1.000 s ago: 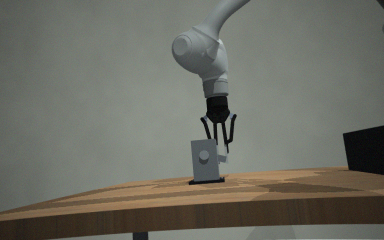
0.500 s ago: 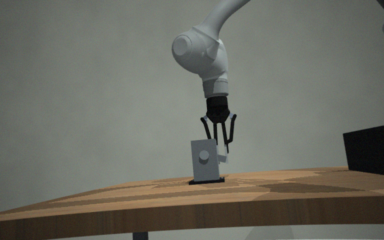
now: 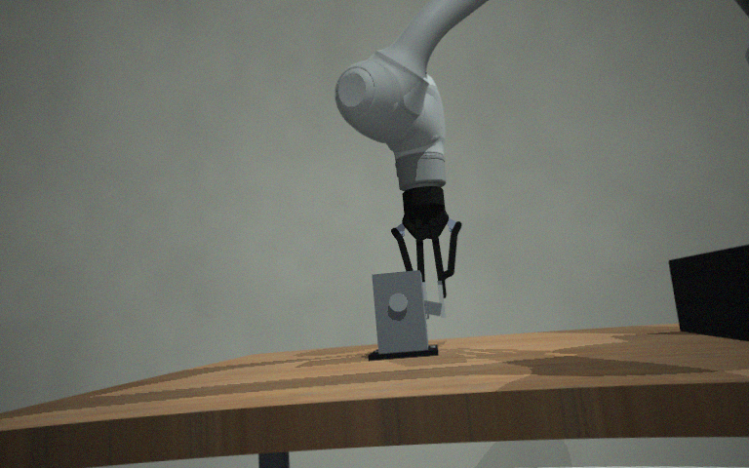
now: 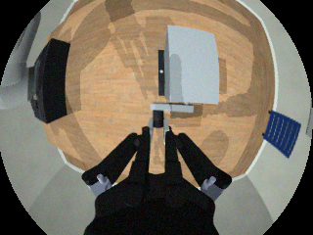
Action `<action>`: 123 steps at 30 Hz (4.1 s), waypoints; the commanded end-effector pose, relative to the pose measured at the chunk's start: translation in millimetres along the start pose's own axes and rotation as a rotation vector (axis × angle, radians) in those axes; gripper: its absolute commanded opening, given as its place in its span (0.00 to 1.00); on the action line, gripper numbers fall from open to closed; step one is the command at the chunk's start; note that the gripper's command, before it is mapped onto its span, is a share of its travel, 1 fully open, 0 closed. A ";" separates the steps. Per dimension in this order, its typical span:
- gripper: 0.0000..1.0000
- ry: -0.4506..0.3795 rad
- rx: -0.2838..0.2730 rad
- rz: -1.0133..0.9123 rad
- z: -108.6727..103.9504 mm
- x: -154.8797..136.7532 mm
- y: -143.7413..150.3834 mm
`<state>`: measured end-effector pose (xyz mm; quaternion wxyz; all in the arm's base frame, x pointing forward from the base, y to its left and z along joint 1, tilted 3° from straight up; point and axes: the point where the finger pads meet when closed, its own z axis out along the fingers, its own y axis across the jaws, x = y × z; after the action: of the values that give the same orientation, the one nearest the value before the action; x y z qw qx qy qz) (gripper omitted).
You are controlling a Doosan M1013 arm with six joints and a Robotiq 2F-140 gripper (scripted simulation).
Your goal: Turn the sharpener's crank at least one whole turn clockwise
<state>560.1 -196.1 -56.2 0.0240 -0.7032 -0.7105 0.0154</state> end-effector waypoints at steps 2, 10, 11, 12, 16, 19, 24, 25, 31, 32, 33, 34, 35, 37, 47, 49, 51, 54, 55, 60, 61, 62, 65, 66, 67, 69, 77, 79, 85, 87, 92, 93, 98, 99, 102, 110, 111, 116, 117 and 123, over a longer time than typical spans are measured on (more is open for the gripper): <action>0.00 0.000 0.000 0.000 -2.5 0.0 -0.6; 0.00 0.000 0.000 0.000 -9.8 0.0 -1.6; 0.00 0.000 0.000 0.000 -11.5 0.0 -1.7; 0.00 0.000 0.000 0.000 -13.2 0.0 -1.8; 0.00 0.000 0.000 0.000 -21.9 0.0 -1.1; 0.00 0.000 0.000 0.000 -30.0 0.0 0.7; 0.00 0.000 0.000 0.000 -43.2 0.0 6.9; 0.00 0.000 0.000 0.000 -45.6 0.0 8.5; 0.00 0.000 0.000 0.000 -53.2 0.0 15.1; 0.00 0.000 0.000 0.000 -54.6 0.0 16.7; 0.00 0.000 0.000 0.000 -55.9 0.0 18.2; 0.00 0.000 0.000 0.000 -57.1 0.0 19.7; 0.00 0.000 0.000 0.000 -58.1 0.0 21.2; 0.00 0.000 0.000 0.000 -59.9 0.0 23.8; 0.00 0.000 0.000 0.000 -63.5 0.0 30.6; 0.00 0.000 0.000 0.000 -63.8 0.0 31.4; 0.00 0.000 0.000 0.000 -64.0 0.0 31.8; 0.00 0.000 0.000 0.000 -64.1 0.0 31.9; 0.00 0.000 0.000 0.000 -64.1 0.0 31.9; 0.00 0.000 0.000 0.000 -64.1 0.0 31.9; 0.00 0.000 0.000 0.000 -64.1 0.0 31.9; 0.00 0.000 0.000 0.000 -64.1 0.0 31.9; 0.00 0.000 0.000 0.000 -64.1 0.0 31.9; 0.00 0.000 0.000 0.000 -64.1 0.0 31.9; 0.00 0.000 0.000 0.000 -64.1 0.0 31.9; 0.00 0.000 0.000 0.000 -64.1 0.0 31.9; 0.00 0.000 0.000 0.000 -64.1 0.0 31.9; 0.00 0.000 0.000 0.000 -64.1 0.0 31.9; 0.00 0.000 0.000 0.000 -64.1 0.0 31.9; 0.00 0.000 0.000 0.000 -64.1 0.0 31.9; 0.00 0.000 0.000 0.000 -64.5 0.0 32.9; 0.00 0.000 0.000 0.000 -64.9 0.0 34.0; 0.00 0.000 0.000 0.000 -66.6 0.0 39.6; 0.00 0.000 0.000 0.000 -67.1 0.0 42.0; 0.00 0.000 0.000 0.000 -68.0 0.0 48.7; 0.00 0.000 0.000 0.000 -68.1 0.0 52.6; 0.00 0.000 0.000 0.000 -68.1 0.0 52.6; 0.00 0.000 0.000 0.000 -68.1 0.0 52.6; 0.00 0.000 0.000 0.000 -68.1 0.0 52.6; 0.00 0.000 0.000 0.000 -68.1 0.0 52.6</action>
<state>616.4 -196.3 8.8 0.0240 -0.7032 -0.7105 0.0154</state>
